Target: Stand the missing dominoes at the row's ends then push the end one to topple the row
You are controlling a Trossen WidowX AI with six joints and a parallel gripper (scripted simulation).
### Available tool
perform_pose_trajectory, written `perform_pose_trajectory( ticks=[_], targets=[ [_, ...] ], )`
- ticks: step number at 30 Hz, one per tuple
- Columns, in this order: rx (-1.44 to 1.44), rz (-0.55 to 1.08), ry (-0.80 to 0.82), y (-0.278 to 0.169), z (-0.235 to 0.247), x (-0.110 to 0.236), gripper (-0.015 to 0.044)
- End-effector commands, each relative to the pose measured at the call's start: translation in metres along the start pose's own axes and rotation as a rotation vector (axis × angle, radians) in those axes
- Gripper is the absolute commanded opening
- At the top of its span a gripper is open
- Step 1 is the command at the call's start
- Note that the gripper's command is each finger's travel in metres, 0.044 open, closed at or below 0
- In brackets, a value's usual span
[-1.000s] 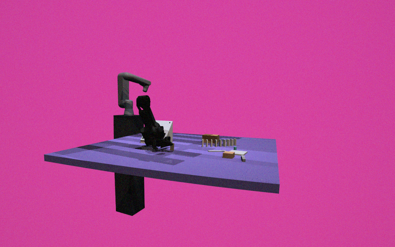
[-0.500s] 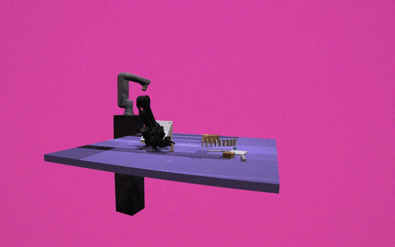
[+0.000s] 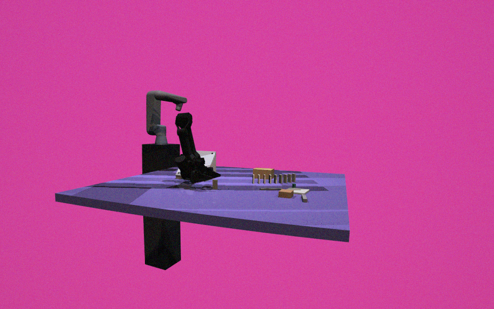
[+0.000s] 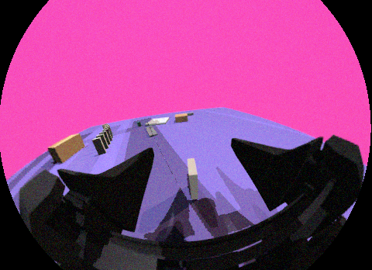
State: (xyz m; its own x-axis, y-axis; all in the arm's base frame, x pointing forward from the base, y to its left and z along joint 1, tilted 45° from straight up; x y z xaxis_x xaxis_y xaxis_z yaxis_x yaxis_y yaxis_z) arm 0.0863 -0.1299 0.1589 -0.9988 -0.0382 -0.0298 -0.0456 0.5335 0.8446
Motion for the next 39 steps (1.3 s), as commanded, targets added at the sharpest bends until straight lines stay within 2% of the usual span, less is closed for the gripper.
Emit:
perform_pose_trajectory(
  ticks=[1, 11, 19, 22, 30, 34, 39],
  targets=[
    [0.006, 0.0, -0.003, 0.01, 0.001, 0.0, 0.044],
    [-0.011, 0.01, -0.011, 0.031, 0.006, -0.003, 0.044],
    [-0.115, 0.243, 0.017, 0.051, -0.019, -0.063, 0.044],
    [-0.172, 0.237, 0.081, 0.06, -0.011, -0.075, 0.044],
    [-0.115, 0.538, 0.171, 0.068, -0.002, -0.101, 0.044],
    [0.074, 0.845, 0.334, 0.083, 0.013, -0.115, 0.044],
    [0.506, 1.179, 0.598, 0.115, 0.03, -0.119, 0.044]
  ],
)
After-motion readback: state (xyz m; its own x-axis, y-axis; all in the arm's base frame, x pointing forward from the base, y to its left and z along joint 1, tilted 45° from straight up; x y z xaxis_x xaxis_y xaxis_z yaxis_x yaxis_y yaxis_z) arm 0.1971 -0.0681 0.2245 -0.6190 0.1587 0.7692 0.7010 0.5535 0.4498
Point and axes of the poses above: the point midway between the two fingers, 35 mm back from their tips, its own x axis back along the fingers, its own z axis across the jaws, y = z × x, the point moved 10 cm from there along x, back along the fingers, and after that the axes turned 13 degrees about -x, right-handed, at the moved point
